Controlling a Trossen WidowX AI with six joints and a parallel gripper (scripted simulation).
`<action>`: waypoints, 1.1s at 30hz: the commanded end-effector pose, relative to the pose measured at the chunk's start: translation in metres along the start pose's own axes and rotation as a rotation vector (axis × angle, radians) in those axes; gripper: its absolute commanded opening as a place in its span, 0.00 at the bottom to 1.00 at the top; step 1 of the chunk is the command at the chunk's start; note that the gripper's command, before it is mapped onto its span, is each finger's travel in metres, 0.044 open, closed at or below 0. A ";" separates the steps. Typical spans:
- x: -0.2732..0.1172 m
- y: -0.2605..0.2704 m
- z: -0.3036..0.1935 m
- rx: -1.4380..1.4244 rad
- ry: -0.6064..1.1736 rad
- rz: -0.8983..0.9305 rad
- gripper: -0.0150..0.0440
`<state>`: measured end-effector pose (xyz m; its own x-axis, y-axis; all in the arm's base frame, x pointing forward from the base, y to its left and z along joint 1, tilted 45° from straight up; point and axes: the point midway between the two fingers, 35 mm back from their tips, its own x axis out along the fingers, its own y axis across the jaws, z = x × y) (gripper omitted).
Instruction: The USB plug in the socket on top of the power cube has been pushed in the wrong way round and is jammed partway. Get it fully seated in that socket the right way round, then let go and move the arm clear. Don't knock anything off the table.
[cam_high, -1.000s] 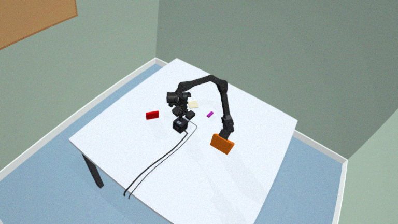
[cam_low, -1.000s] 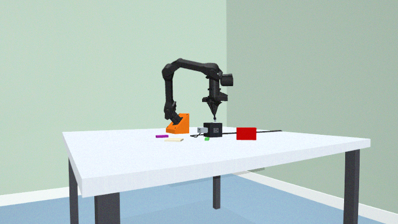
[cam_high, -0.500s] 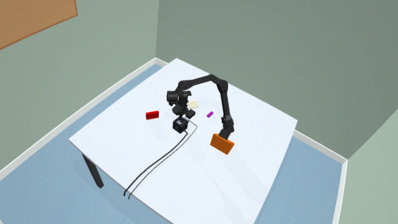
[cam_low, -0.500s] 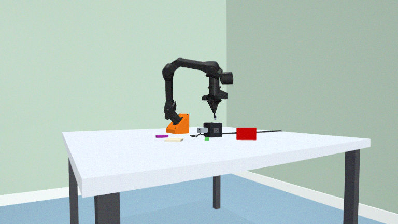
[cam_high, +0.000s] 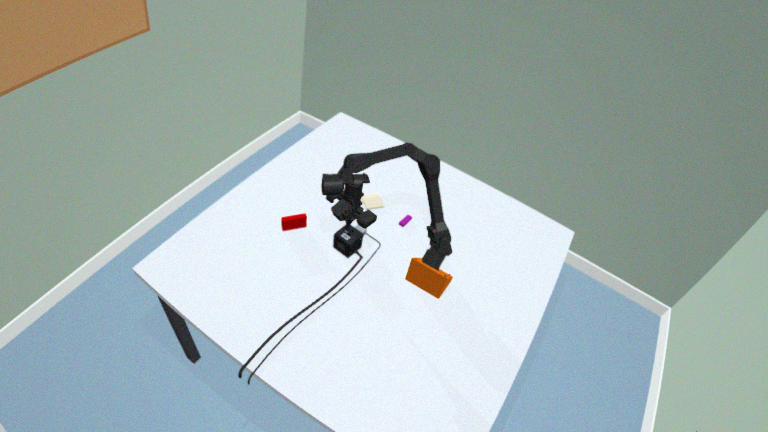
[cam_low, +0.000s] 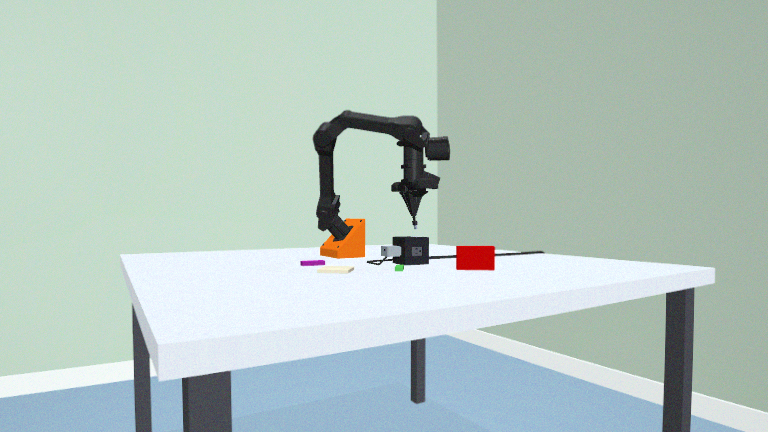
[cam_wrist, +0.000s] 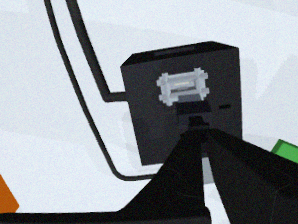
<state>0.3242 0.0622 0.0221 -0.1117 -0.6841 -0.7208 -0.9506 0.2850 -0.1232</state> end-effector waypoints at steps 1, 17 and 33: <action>0.001 0.001 0.000 0.081 0.001 0.002 0.25; 0.001 0.001 0.000 0.509 0.002 0.001 0.25; 0.001 0.001 0.000 0.928 0.002 0.001 0.25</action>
<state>0.3237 0.0617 0.0217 -0.1134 -0.6848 -0.7199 -0.4247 0.6884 -0.5880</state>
